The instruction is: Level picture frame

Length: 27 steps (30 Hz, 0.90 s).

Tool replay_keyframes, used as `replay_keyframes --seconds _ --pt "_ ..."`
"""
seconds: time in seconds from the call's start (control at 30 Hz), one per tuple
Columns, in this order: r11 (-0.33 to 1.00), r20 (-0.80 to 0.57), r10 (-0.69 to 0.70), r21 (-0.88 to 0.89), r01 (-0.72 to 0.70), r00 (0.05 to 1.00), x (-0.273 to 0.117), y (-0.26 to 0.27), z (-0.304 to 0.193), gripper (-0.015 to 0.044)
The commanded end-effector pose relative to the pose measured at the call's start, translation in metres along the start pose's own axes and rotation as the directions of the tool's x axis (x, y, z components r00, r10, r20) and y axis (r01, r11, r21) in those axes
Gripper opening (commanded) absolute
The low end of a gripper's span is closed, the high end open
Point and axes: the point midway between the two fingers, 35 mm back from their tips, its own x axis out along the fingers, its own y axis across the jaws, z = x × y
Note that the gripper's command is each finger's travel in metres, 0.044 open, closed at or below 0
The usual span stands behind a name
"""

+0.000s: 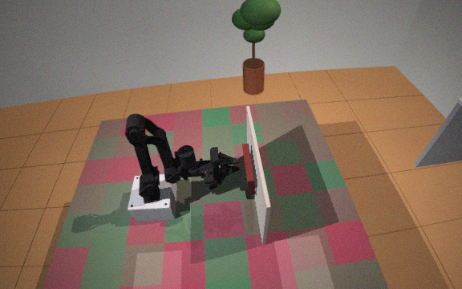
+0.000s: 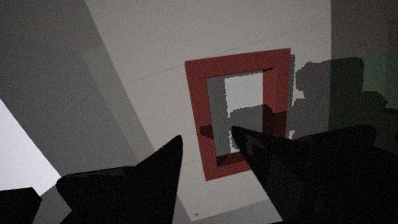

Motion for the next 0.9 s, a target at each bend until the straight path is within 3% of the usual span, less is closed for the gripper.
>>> replay_keyframes --seconds 0.0,0.87 --pt "1.0 -0.006 0.009 0.005 -0.009 1.0 0.009 0.002 -0.002 0.026" --pt "1.0 -0.008 0.019 0.002 -0.019 1.0 0.039 0.003 -0.002 0.026"
